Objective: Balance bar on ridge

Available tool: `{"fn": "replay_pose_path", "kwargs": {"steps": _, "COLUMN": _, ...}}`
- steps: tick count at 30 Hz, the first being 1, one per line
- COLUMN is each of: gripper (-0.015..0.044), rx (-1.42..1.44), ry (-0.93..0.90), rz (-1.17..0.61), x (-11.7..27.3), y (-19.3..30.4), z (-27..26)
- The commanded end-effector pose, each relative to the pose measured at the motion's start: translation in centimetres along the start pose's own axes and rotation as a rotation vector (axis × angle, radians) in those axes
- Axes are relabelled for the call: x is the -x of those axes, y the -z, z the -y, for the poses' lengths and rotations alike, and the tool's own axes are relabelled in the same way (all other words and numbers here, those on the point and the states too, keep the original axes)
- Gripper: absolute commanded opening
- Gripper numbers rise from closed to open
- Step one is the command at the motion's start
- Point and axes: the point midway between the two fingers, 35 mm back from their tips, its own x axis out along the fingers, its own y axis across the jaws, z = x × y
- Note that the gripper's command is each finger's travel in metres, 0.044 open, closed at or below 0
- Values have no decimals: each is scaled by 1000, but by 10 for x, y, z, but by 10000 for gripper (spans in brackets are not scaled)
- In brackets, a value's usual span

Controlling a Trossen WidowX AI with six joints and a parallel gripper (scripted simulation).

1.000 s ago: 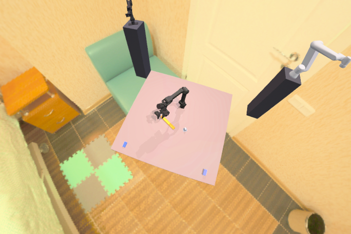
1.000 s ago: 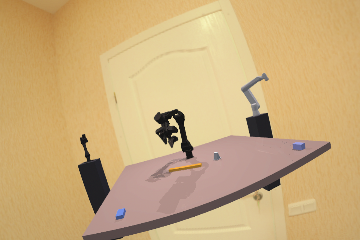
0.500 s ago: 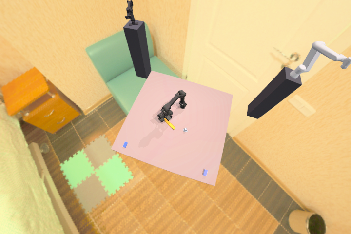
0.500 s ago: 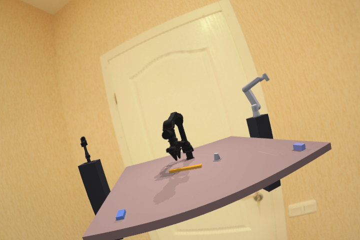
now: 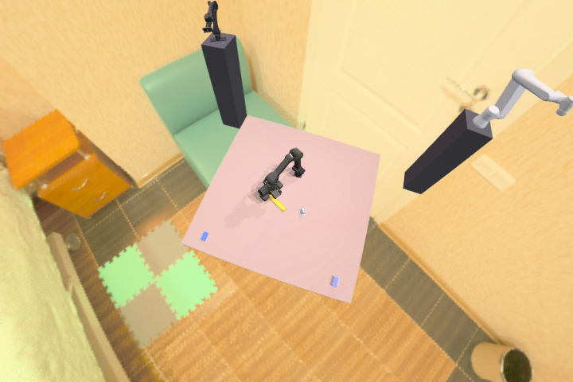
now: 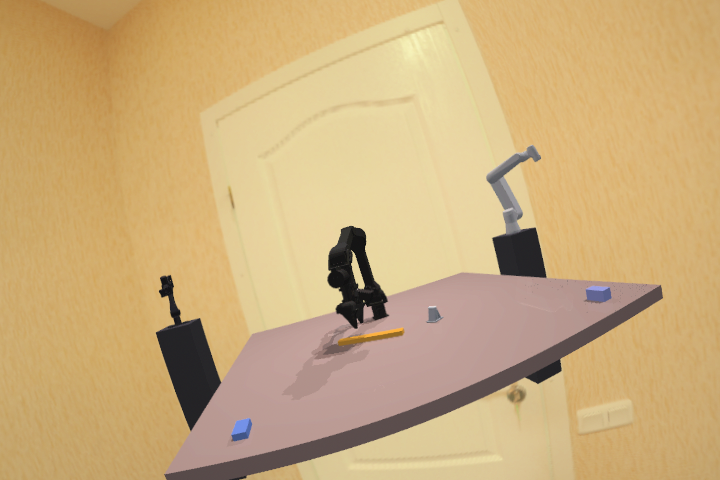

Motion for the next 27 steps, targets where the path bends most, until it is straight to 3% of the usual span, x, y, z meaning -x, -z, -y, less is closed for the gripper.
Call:
{"fn": "replay_pose_path", "kwargs": {"steps": 1, "gripper": 315, "rx": 5, "ry": -18, "rz": -7, "x": -25, "y": 1, "z": -3}}
{"fn": "replay_pose_path", "kwargs": {"steps": 27, "gripper": 315, "rx": 5, "ry": -18, "rz": -7, "x": -52, "y": 1, "z": -4}}
